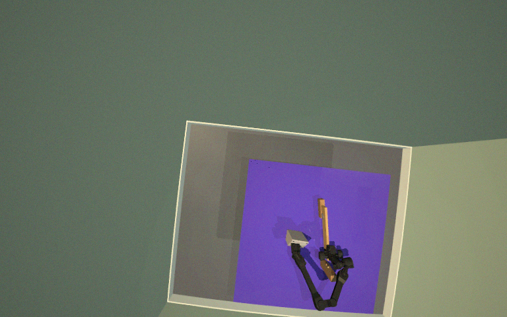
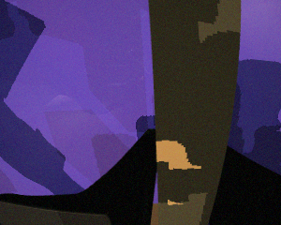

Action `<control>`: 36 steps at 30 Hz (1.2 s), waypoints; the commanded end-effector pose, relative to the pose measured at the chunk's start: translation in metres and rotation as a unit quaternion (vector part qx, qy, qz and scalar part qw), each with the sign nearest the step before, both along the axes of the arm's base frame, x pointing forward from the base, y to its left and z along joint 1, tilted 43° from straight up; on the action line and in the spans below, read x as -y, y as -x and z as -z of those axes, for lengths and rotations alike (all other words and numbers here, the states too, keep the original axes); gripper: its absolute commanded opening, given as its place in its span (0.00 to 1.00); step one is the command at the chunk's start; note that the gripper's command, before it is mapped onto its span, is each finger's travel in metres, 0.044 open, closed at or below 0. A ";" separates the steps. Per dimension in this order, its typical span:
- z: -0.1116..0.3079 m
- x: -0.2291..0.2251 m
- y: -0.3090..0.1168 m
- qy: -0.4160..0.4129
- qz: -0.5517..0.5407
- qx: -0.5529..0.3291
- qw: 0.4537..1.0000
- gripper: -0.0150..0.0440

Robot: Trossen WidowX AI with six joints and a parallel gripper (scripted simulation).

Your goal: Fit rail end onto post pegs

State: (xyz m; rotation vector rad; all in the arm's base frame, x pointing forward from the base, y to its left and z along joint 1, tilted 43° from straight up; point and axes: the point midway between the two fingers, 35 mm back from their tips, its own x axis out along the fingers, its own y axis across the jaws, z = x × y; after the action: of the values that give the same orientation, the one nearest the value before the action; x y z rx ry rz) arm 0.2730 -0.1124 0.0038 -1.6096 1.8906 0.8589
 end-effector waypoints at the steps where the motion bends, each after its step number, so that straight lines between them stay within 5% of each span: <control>1: -0.001 -0.001 0.000 -0.002 0.000 0.000 1.000 0.25; 36: -0.006 0.007 0.000 -0.001 0.000 0.000 1.000 0.25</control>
State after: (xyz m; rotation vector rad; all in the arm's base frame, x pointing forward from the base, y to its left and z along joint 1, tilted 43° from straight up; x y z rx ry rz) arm 0.2725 -0.1186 0.0083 -1.6042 1.8890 0.8604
